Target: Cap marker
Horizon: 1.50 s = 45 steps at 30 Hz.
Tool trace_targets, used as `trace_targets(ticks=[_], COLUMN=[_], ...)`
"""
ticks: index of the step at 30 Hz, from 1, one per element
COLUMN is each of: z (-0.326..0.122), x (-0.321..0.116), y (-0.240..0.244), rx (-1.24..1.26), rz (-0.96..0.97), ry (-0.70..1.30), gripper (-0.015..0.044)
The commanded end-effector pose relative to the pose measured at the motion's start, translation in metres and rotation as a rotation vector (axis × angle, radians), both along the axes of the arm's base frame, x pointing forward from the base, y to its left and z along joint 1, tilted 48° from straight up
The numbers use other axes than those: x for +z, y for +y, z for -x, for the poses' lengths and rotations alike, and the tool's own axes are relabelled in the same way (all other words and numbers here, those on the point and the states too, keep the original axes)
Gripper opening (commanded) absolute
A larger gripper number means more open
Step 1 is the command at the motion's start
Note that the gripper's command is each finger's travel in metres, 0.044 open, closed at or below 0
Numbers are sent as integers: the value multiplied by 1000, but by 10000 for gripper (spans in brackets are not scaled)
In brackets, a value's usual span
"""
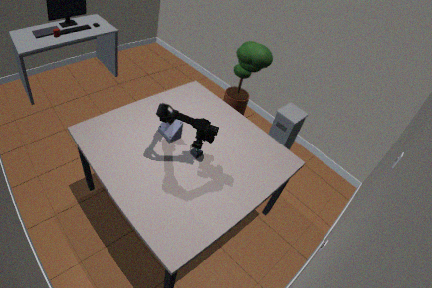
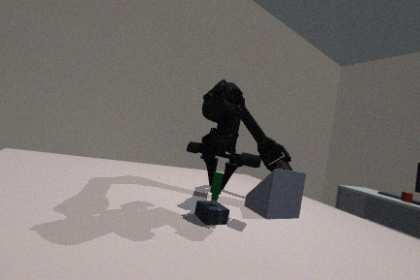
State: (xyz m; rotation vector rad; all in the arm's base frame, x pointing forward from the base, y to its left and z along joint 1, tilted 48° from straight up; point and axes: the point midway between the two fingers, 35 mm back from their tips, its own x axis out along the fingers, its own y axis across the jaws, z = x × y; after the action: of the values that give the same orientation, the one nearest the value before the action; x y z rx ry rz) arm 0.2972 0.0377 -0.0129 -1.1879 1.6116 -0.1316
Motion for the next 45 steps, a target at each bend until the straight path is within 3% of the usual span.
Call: trace_targets(ticks=[1,10,27,35,39,41,45], z=[0,0,1,6,7,7,7], x=[-5,-6,-5,43,44,44,40], y=[-5,-7,-7,47,49,48,44], rx=[6,6,-1,-1,-1,-44,-299], rz=[6,6,2,0,0,-5,-32], ry=[5,5,2,3,3,-45,-328], gripper=[0,0,440,440,440,387,282])
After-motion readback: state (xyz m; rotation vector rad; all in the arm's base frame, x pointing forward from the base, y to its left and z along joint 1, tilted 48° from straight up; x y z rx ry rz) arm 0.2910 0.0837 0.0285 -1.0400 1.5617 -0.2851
